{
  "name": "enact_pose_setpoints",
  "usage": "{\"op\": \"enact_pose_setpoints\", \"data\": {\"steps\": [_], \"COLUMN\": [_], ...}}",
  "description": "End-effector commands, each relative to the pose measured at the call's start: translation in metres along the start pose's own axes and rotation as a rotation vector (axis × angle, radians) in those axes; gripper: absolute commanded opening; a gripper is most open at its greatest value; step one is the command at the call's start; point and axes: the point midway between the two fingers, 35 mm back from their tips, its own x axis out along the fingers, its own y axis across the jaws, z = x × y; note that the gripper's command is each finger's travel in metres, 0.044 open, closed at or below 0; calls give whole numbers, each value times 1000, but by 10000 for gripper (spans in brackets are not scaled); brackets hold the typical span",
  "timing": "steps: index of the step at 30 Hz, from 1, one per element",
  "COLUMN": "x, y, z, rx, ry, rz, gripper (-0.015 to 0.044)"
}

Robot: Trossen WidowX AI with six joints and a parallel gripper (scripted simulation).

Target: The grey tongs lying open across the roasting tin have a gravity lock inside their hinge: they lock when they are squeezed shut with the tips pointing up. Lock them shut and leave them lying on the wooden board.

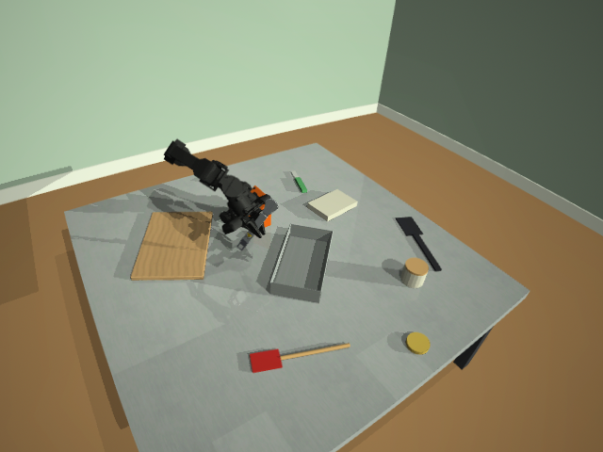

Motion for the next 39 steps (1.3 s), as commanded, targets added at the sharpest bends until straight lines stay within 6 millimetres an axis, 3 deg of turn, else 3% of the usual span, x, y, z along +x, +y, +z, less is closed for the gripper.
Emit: {"op": "enact_pose_setpoints", "data": {"steps": [1, 13, 21, 39], "x": [-6, -37, -38, -50], "y": [21, 69, 71, 86], "z": [17, 74, 79, 122], "rx": [47, 148, 159, 262], "ry": [-110, -433, -446, -509], "rz": [39, 133, 128, 74], "gripper": [-150, -150, -150, -150]}}
